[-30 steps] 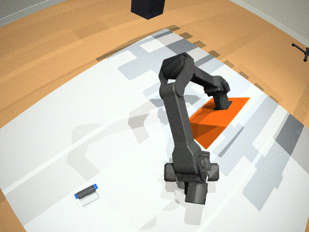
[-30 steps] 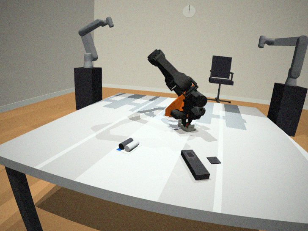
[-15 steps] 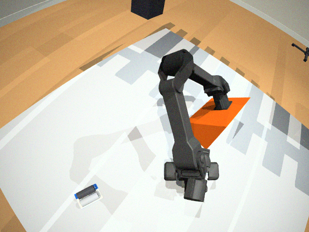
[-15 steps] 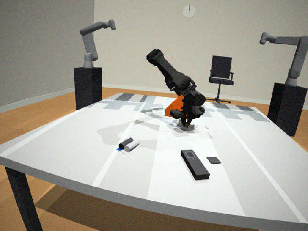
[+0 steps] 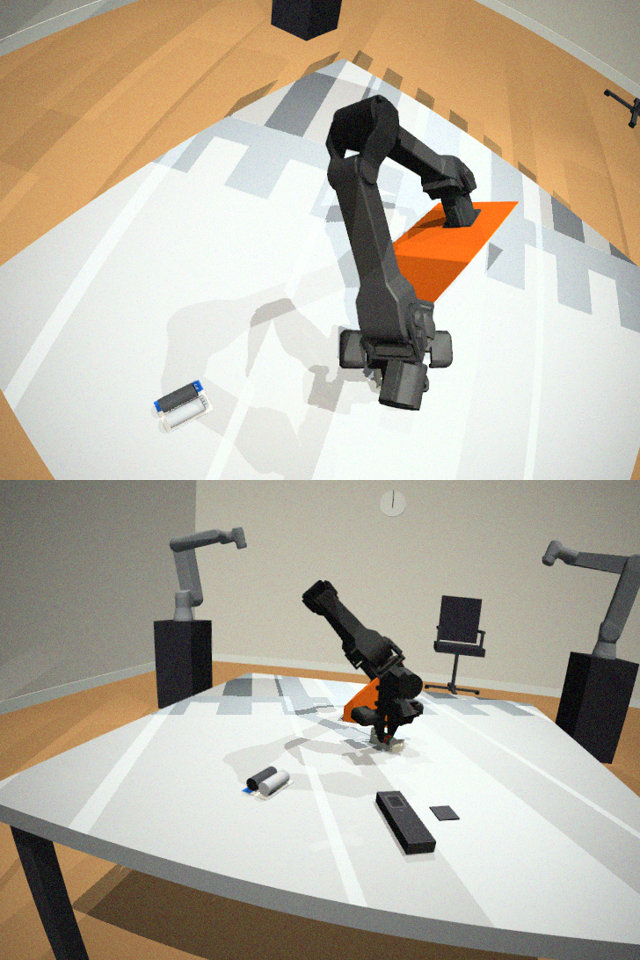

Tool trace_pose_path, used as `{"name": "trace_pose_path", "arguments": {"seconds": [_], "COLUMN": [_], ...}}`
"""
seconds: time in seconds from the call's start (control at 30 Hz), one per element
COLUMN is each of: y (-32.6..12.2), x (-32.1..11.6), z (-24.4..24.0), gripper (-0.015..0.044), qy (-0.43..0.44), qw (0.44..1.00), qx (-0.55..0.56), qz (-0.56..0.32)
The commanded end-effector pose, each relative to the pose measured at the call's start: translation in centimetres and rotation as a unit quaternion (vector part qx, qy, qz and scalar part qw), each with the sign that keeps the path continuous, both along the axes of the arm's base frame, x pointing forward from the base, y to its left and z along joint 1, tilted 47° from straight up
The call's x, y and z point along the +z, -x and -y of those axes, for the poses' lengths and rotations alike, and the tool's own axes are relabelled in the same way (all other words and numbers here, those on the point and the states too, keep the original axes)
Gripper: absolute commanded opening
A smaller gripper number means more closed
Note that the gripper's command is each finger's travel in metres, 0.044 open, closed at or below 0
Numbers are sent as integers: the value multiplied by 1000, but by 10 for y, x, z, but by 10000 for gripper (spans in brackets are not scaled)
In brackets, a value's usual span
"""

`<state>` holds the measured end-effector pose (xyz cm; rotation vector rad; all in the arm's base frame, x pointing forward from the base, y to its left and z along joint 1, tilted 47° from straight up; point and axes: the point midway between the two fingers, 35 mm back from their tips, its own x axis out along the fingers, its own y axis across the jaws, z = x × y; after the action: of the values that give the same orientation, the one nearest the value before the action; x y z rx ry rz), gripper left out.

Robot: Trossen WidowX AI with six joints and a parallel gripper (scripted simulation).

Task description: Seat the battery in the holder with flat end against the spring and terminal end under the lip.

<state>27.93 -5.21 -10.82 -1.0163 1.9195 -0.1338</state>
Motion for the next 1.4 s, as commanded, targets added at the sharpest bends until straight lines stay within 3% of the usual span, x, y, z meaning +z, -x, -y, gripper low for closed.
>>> {"name": "trace_pose_path", "arguments": {"seconds": [0.0,0.47,0.6,1.07,1.37], "y": [3,3,3,1,-5], "x": [2,2,2,12,62], "z": [2,2,2,-9,-62], "gripper": [85,85,187,187,423], "qy": [0,-1,-1,-2,-3], "qw": [1000,1000,1000,1000,1000], "qx": [0,0,0,-1,-1], "qz": [0,0,0,1,1]}}
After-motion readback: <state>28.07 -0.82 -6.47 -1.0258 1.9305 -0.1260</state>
